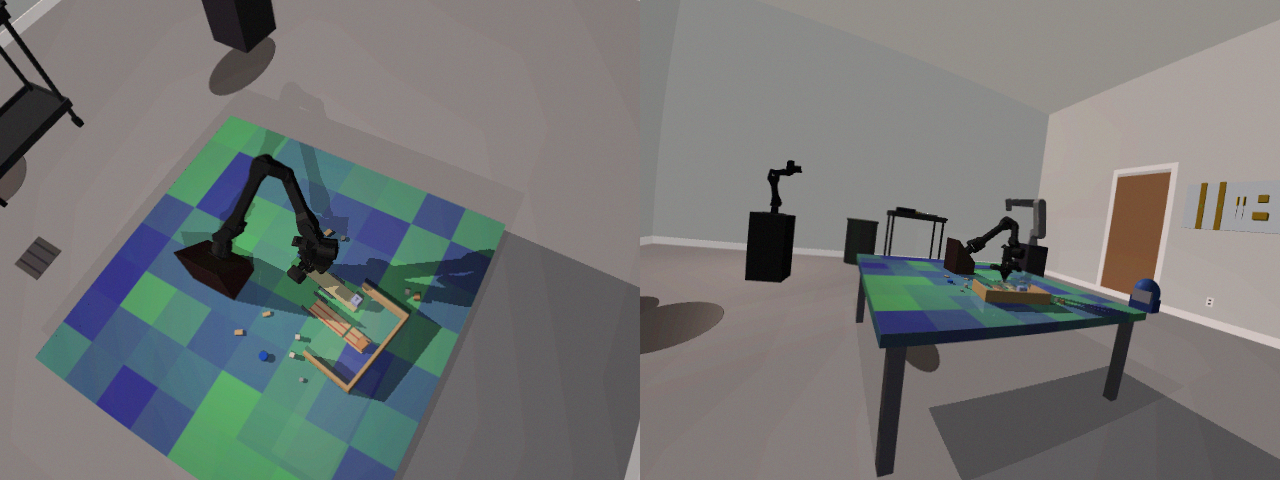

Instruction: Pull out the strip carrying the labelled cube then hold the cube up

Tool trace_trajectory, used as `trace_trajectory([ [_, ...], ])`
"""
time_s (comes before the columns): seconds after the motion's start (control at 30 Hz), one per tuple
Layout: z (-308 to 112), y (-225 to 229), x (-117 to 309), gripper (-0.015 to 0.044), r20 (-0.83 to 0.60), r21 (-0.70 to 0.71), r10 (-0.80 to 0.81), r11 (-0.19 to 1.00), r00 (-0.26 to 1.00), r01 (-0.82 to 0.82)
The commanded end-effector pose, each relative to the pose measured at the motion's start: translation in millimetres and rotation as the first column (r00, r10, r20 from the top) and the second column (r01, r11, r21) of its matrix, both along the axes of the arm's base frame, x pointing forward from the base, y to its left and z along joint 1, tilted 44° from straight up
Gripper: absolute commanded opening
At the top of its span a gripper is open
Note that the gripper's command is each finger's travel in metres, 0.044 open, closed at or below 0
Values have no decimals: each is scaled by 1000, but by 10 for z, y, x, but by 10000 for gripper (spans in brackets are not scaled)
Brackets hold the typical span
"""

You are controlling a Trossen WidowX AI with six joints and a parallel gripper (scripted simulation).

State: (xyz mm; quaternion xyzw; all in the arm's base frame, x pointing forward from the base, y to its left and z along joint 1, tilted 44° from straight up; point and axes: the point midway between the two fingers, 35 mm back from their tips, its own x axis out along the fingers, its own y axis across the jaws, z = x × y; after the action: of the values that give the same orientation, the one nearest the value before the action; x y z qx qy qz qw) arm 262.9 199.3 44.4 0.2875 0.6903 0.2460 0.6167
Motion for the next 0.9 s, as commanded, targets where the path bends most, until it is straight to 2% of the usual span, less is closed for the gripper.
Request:
trace_trajectory([
  [0.0,-29,19,-131,0,-20,-5,11,1000,1000,-11],
  [0.87,18,16,-517,0,-22,-5,11,1000,1000,-11],
])
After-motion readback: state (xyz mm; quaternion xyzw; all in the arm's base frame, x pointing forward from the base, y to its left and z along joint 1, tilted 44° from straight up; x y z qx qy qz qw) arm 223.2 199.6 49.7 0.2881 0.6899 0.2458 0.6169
